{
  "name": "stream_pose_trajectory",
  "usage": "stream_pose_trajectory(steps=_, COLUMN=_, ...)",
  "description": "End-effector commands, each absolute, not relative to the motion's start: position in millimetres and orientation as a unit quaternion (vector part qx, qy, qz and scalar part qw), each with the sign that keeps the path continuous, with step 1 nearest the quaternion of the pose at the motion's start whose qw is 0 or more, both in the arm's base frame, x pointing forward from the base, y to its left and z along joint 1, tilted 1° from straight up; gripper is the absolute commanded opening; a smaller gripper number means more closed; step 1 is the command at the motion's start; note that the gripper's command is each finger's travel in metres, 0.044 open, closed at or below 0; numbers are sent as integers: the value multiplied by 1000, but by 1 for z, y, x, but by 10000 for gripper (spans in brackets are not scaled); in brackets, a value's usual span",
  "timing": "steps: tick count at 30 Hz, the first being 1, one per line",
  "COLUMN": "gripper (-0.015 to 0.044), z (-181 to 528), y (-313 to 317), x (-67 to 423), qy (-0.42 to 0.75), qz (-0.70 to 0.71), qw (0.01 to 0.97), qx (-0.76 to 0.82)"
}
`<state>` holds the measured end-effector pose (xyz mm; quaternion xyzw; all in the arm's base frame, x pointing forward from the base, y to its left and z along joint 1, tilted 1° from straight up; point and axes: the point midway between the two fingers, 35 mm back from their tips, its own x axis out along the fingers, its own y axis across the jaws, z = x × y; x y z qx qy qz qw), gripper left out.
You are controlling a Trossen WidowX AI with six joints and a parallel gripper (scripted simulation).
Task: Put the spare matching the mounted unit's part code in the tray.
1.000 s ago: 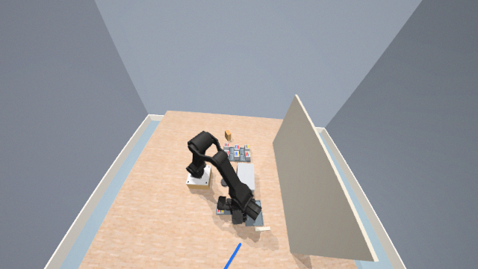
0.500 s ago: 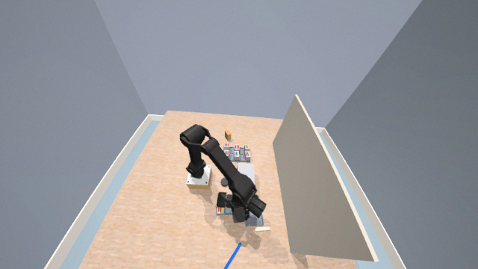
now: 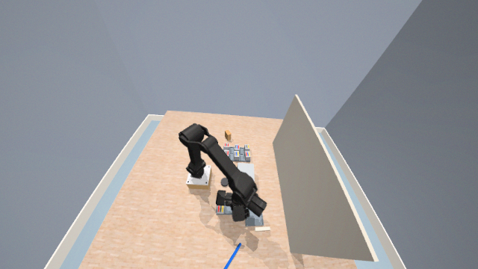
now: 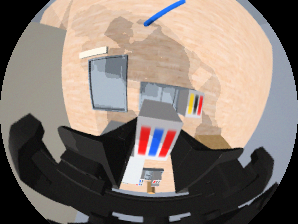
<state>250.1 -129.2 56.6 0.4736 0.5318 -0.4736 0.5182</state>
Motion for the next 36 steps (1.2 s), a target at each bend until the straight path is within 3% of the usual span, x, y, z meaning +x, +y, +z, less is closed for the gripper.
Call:
stream_pose_trajectory(steps=1, gripper=0, z=82, y=-129, x=255, qy=525, qz=-472, qw=525, qx=476)
stream_pose_trajectory(steps=16, gripper=0, z=127, y=-124, x=256, qy=523, qz=-471, qw=526, qx=477)
stream_pose_trajectory(steps=36, gripper=0, z=131, y=-135, x=328, qy=519, qz=-470, qw=528, qx=480)
